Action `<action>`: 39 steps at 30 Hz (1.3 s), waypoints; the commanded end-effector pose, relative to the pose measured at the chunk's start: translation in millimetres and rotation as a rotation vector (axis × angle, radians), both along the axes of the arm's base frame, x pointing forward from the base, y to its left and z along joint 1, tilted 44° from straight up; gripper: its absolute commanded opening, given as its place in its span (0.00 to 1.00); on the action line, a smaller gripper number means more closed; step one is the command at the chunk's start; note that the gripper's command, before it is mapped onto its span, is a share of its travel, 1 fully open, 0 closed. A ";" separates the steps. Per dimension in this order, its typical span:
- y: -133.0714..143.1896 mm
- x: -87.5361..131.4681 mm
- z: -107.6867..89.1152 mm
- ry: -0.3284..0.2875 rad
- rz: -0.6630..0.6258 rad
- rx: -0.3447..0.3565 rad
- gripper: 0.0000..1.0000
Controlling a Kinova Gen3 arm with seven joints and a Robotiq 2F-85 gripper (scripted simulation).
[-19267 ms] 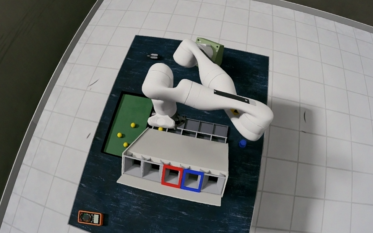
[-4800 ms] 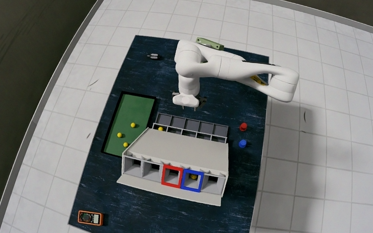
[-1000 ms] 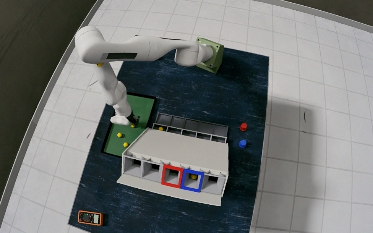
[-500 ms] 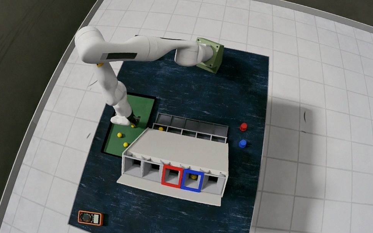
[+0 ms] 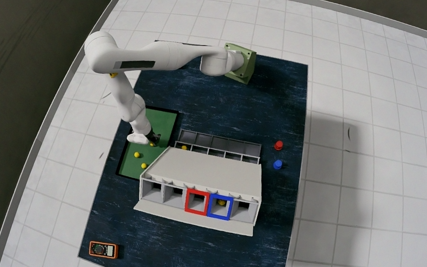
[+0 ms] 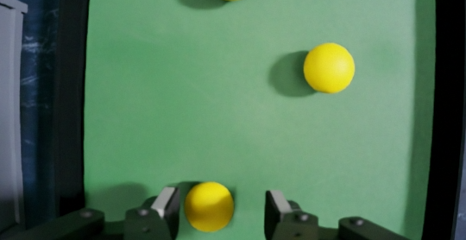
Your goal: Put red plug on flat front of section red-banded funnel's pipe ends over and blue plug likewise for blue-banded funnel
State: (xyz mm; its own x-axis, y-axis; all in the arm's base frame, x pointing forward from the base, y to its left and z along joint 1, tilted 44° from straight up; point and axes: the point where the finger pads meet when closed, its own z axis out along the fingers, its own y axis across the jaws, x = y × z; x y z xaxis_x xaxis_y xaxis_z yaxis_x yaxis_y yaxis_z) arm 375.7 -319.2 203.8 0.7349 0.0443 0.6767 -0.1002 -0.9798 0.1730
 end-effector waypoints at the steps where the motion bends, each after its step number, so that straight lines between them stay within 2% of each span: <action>1: 0.3 0.6 -0.2 -0.001 0.001 0.000 0.50; 39: -2.7 11.3 -11.4 -0.001 0.001 0.000 0.50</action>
State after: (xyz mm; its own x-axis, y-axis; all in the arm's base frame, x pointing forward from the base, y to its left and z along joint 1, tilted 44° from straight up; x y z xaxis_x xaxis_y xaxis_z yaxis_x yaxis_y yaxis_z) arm 387.1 -321.8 192.2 0.7346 0.0448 0.6770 -0.0994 -0.9799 0.1727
